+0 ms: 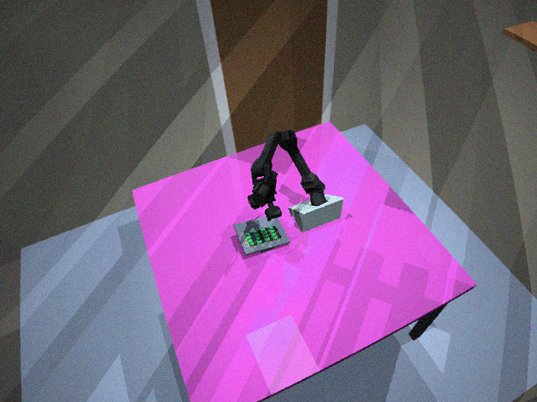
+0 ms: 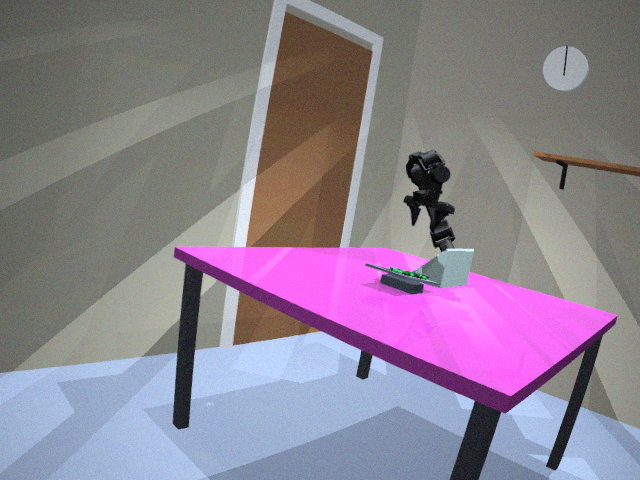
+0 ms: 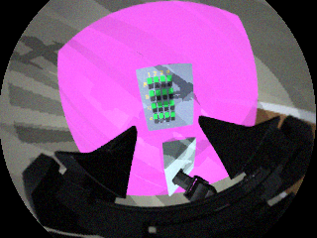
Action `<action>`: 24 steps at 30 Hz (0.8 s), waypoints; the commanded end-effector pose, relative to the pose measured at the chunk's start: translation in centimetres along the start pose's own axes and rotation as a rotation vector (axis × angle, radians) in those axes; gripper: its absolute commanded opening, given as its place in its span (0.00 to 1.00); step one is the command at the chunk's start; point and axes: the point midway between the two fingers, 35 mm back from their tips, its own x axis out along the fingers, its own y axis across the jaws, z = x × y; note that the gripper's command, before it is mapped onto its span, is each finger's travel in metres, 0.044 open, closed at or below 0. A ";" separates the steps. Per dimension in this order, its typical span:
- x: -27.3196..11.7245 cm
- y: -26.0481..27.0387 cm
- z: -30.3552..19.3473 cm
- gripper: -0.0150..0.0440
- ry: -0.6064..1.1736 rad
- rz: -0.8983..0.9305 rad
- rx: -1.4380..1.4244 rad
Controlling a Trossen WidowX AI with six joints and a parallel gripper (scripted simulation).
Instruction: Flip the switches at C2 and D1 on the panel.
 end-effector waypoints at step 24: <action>13.8 0.3 -1.6 0.25 0.034 -0.017 0.003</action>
